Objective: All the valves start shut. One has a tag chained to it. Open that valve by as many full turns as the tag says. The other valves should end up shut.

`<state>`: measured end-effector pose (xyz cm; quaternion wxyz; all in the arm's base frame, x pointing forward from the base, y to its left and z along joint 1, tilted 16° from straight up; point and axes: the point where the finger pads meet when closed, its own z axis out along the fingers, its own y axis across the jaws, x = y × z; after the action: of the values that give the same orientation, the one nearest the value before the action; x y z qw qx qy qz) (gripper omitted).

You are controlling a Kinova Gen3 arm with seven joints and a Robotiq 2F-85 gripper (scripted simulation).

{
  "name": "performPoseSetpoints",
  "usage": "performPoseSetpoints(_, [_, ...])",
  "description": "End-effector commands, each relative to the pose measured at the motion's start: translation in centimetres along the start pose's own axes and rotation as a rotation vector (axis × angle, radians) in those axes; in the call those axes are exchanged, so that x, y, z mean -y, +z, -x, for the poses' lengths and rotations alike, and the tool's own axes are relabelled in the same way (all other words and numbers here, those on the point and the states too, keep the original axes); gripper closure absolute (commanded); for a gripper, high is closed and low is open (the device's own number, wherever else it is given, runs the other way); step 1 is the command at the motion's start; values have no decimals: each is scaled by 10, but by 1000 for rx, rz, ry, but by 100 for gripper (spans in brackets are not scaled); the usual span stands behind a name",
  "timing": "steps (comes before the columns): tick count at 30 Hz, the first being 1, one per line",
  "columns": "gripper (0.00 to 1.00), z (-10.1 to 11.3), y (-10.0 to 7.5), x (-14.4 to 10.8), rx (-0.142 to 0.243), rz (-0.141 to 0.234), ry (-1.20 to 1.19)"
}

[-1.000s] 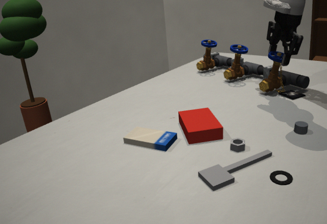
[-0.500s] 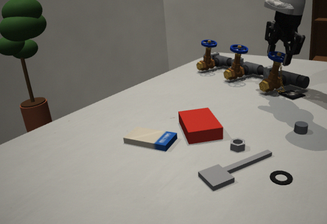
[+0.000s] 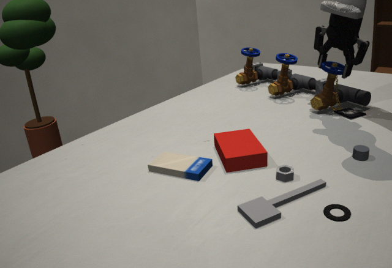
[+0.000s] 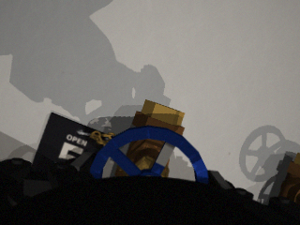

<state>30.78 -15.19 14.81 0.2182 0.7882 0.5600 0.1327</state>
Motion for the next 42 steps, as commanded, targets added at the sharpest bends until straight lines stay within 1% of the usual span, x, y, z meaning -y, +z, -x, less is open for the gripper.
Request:
performPoseSetpoints(1, [29,0,0,0,4,-2,-62])
performPoseSetpoints(15, [29,0,0,0,3,-3,-526])
performPoseSetpoints(17, [29,0,0,0,3,-3,-526])
performPoseSetpoints(32, [29,0,0,0,2,-4,-1100])
performPoseSetpoints(34, [29,0,0,0,2,-4,-1100])
performPoseSetpoints(42, [29,0,0,0,2,-5,-1406])
